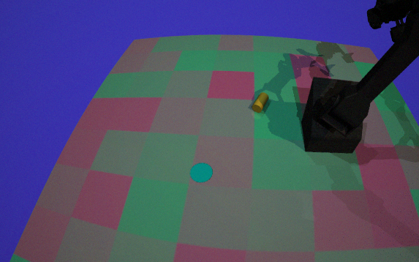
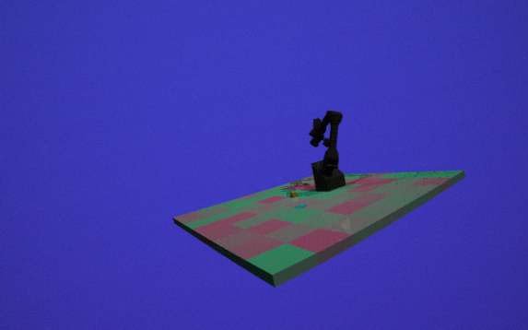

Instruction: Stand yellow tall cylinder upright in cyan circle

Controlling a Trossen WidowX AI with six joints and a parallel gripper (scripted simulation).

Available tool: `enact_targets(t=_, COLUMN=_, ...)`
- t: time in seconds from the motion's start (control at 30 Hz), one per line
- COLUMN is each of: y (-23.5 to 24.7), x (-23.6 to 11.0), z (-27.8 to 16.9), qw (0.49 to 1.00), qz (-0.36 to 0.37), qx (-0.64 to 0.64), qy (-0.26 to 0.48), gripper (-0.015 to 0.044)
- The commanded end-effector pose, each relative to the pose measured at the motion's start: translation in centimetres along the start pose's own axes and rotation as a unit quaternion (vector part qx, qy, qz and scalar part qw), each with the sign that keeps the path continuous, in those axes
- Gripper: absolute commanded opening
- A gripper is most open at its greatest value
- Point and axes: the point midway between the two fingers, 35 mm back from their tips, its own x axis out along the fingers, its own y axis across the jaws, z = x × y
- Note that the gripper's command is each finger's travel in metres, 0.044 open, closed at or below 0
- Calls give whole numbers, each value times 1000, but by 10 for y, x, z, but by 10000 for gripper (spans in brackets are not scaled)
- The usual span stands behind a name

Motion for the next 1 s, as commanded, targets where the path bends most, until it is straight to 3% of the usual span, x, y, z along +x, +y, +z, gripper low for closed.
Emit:
enact_targets(t=0.0, y=-24, x=-22, z=34, qw=997, qz=-36, qx=-39, qy=-49, gripper=309)
enact_targets(t=0.47, y=-64, x=-117, z=153, qw=953, qz=-119, qx=-180, qy=-215, gripper=309)
enact_targets(t=0.97, y=-34, x=-231, z=260, qw=859, qz=-128, qx=-323, qy=-376, gripper=309)
